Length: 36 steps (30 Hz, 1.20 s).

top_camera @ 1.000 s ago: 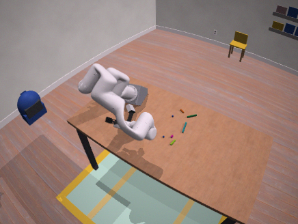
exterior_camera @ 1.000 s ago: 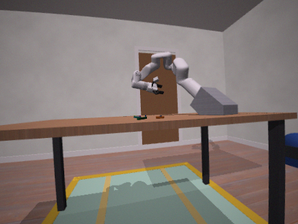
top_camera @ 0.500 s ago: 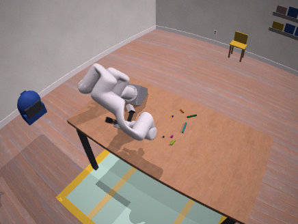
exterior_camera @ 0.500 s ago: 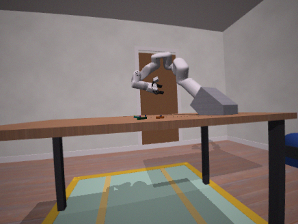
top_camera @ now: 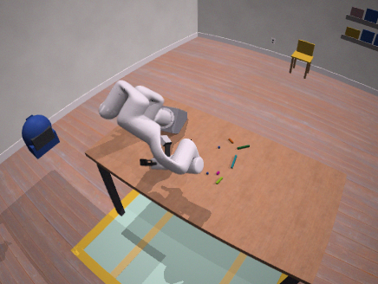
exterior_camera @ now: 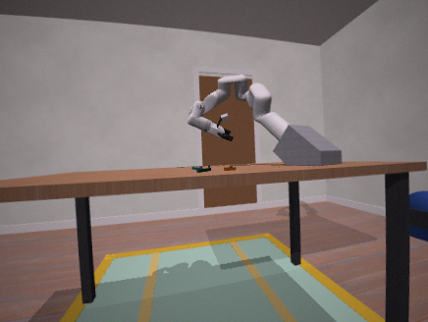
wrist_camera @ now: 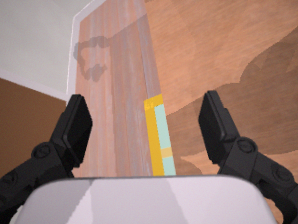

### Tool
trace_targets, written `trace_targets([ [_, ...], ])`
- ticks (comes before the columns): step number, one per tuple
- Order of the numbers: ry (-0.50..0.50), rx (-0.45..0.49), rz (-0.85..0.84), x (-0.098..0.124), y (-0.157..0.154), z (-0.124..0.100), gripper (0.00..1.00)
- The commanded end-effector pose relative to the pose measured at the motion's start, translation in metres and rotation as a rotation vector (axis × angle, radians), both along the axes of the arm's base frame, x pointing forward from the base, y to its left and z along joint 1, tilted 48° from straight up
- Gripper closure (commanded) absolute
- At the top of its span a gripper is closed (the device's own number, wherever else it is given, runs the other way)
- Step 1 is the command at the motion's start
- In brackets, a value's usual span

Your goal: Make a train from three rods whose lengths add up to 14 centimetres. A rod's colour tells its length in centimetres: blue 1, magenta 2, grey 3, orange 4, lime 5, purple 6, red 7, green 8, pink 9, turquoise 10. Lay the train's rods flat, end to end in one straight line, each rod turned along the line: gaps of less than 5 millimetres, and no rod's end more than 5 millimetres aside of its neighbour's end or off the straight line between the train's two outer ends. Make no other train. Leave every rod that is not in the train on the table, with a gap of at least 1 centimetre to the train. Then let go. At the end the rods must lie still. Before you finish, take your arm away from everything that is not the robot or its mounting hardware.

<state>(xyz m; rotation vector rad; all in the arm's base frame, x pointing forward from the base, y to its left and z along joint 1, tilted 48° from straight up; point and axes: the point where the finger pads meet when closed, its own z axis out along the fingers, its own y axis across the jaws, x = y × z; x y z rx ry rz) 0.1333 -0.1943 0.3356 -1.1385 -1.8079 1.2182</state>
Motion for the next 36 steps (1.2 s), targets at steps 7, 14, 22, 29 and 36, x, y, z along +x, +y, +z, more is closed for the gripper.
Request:
trace_targets([
  [7, 0.02, 0.217, 0.298, 0.037, -0.023, -0.033, 0.0],
  [14, 0.06, 0.327, 0.47, 0.06, -0.031, -0.049, 0.0],
  [22, 0.137, 0.465, 0.704, 0.091, -0.036, -0.07, 0.0],
  [29, 0.225, 0.574, 0.904, 0.118, -0.035, -0.087, 0.0],
  [36, 0.315, 0.66, 1.075, 0.141, -0.03, -0.101, 0.0],
])
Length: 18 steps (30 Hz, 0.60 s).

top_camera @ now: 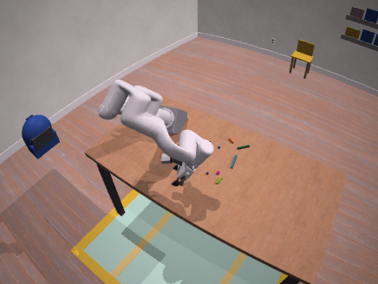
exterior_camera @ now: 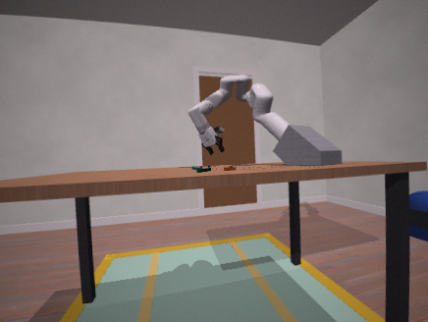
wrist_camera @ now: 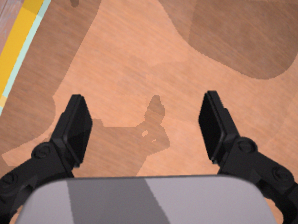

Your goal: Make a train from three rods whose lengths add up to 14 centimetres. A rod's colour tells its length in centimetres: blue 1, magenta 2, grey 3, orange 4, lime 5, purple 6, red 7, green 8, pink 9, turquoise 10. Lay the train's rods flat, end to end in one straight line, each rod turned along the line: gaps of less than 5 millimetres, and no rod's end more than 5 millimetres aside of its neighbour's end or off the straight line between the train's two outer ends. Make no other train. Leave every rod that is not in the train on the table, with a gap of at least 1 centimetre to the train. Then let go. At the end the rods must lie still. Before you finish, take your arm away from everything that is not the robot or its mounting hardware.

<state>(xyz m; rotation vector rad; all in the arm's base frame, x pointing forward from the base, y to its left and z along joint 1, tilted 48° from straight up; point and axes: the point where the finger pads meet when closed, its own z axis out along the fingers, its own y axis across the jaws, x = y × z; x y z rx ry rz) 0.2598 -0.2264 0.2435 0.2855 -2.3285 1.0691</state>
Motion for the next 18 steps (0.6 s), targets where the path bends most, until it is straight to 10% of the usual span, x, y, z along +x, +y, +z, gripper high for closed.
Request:
trace_targets([
  [1, 0.051, 0.06, 0.147, 0.019, 0.003, -0.011, 0.0],
  [18, 0.273, 0.196, 0.648, 0.073, 0.035, -0.046, 0.0],
])
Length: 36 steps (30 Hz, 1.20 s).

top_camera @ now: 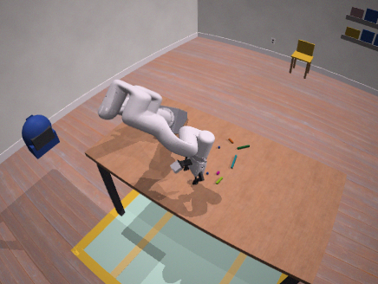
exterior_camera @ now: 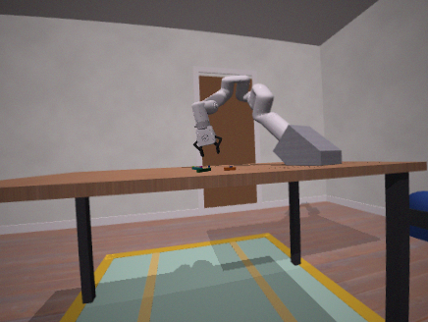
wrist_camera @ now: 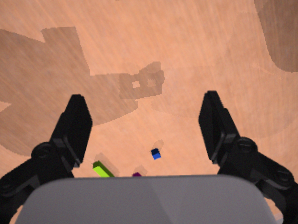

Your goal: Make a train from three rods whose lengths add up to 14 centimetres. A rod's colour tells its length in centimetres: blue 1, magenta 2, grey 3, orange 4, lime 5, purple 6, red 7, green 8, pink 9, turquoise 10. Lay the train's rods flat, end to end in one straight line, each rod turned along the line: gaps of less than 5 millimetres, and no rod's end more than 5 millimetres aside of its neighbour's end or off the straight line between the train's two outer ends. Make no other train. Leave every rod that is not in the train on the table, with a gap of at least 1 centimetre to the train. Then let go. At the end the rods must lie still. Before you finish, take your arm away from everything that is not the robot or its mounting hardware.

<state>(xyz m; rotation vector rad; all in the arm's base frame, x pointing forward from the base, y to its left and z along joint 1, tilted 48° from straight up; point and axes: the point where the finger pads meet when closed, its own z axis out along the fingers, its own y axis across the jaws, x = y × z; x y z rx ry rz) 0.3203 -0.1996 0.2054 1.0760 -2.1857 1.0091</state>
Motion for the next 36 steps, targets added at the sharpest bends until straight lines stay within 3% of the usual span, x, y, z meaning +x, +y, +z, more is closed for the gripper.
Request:
trace_targets([
  [1, 0.06, 0.038, 0.152, 0.016, 0.011, -0.01, 0.0],
  [10, 0.183, 0.079, 0.432, 0.039, 0.038, -0.028, 0.0],
  [36, 0.2, 0.083, 0.472, 0.042, 0.043, -0.03, 0.0],
])
